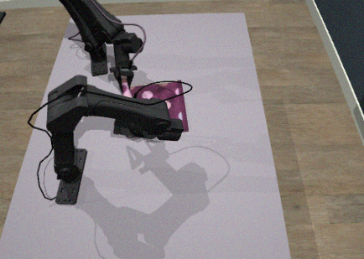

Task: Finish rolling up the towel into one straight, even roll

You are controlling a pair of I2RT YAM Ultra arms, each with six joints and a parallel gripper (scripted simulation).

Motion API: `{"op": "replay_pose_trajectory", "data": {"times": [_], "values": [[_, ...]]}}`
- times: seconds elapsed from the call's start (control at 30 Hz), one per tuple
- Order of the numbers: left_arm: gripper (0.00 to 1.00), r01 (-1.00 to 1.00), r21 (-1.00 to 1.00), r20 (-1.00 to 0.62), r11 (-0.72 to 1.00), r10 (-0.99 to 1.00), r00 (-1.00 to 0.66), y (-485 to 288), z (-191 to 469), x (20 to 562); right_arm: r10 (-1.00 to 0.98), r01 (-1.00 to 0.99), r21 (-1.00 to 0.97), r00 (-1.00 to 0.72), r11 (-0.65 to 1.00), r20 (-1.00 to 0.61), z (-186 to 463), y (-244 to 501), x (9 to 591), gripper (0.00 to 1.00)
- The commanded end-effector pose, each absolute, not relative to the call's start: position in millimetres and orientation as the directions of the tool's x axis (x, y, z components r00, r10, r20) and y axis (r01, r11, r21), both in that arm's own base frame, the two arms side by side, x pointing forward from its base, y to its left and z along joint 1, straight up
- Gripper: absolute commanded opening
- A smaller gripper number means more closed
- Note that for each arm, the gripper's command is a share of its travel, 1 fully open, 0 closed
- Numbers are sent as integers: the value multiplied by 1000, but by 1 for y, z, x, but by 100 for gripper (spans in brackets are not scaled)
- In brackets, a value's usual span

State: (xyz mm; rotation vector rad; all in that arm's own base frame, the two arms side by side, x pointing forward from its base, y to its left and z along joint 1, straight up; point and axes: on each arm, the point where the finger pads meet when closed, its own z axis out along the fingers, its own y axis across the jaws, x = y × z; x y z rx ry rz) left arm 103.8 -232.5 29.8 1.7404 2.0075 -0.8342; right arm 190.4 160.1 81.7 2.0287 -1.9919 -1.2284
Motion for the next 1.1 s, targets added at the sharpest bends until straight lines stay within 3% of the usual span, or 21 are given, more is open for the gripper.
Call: {"op": "replay_pose_trajectory", "data": {"times": [0.0, 0.47, 1.07], "values": [[25, 942, -336, -593, -7, 778, -206, -233, 35, 88, -828, -902, 384, -57, -196, -557, 80, 170, 196, 90], [25, 764, -645, -474, -1, 785, -399, -233, 39, 88, -722, -948, -248, 312, -198, -617, 85, 187, 169, 96], [25, 707, -707, -437, 1, 786, -437, -233, 31, 88, -687, -910, -342, 404, -235, -604, 85, 191, 173, 98]]}}
